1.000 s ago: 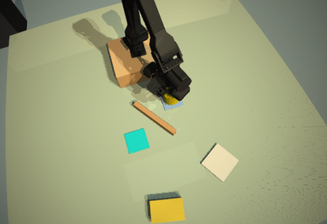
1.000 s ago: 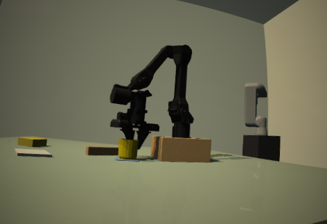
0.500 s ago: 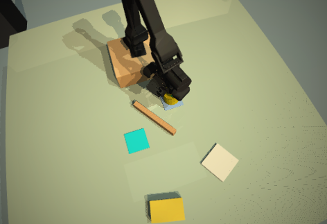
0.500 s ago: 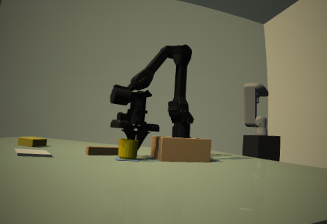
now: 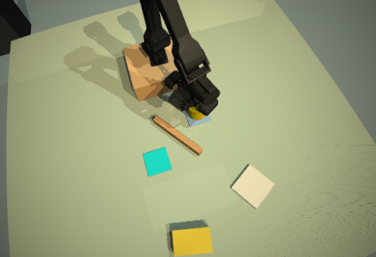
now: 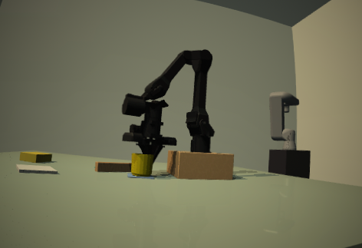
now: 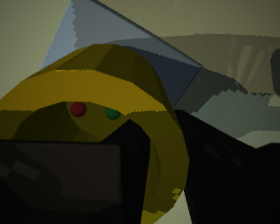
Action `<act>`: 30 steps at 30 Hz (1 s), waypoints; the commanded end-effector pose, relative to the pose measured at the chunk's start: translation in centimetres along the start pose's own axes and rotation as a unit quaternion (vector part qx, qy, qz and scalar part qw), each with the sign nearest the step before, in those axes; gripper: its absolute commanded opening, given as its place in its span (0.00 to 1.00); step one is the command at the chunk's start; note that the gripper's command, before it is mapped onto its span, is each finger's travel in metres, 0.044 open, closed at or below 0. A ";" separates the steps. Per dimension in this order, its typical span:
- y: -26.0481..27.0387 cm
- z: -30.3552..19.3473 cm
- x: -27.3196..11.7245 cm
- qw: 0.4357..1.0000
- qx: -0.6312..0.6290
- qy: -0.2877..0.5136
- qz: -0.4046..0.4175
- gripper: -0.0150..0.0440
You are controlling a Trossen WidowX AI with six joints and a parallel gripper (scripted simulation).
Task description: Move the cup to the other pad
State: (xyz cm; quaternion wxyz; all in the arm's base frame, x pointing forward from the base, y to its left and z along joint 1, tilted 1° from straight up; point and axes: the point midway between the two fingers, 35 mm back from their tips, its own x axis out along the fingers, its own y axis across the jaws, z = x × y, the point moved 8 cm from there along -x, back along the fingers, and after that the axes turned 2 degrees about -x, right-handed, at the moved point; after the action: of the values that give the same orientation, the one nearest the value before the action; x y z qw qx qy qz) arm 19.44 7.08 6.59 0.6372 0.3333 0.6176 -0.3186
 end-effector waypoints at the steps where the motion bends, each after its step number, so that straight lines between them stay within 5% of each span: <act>1: 0.1 0.0 -0.5 1.000 0.000 0.000 0.001 0.25; 17: -0.2 0.0 -5.6 1.000 0.001 0.001 -0.001 0.25; 30: -0.3 -0.1 -5.3 1.000 0.000 0.001 -0.004 0.25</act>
State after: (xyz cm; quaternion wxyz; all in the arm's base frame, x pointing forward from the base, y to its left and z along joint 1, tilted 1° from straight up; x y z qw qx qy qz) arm 18.95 6.90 11.92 0.6354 0.3313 0.6194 -0.3206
